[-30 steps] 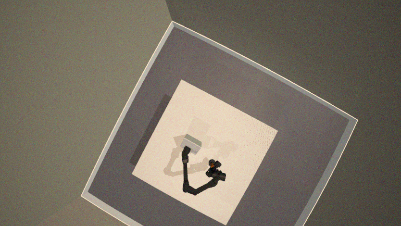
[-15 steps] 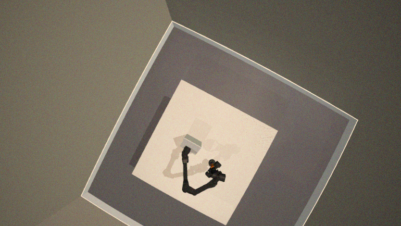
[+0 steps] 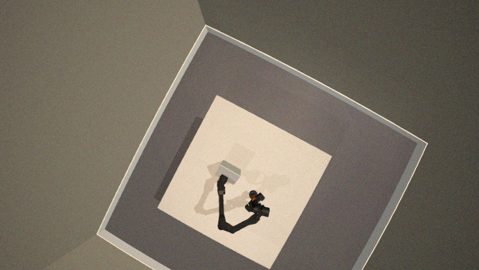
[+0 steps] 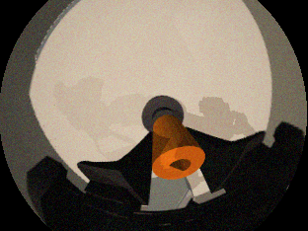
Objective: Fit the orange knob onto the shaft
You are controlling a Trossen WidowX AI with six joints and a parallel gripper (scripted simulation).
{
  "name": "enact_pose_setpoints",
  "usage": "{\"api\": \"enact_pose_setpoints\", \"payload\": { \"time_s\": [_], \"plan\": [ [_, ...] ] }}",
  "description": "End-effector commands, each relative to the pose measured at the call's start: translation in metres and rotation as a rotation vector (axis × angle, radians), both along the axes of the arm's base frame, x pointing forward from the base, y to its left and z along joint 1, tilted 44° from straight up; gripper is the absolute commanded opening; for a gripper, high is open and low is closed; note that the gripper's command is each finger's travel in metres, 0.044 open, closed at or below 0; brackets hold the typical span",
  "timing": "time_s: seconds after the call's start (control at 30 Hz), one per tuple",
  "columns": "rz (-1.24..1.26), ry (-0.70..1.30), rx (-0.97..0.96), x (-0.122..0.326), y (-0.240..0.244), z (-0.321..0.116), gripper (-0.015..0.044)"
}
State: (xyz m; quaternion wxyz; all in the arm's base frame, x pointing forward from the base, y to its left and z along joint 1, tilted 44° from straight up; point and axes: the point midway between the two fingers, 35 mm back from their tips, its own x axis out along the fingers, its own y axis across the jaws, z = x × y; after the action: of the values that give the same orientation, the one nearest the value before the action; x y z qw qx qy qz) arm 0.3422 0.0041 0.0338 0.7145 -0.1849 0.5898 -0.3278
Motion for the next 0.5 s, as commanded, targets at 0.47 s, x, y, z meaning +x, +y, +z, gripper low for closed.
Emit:
{"api": "enact_pose_setpoints", "payload": {
  "time_s": [0.47],
  "plan": [
    [-0.091, -0.094, 0.013, 0.0007, 0.0025, -0.0024, 0.0000]
  ]
}}
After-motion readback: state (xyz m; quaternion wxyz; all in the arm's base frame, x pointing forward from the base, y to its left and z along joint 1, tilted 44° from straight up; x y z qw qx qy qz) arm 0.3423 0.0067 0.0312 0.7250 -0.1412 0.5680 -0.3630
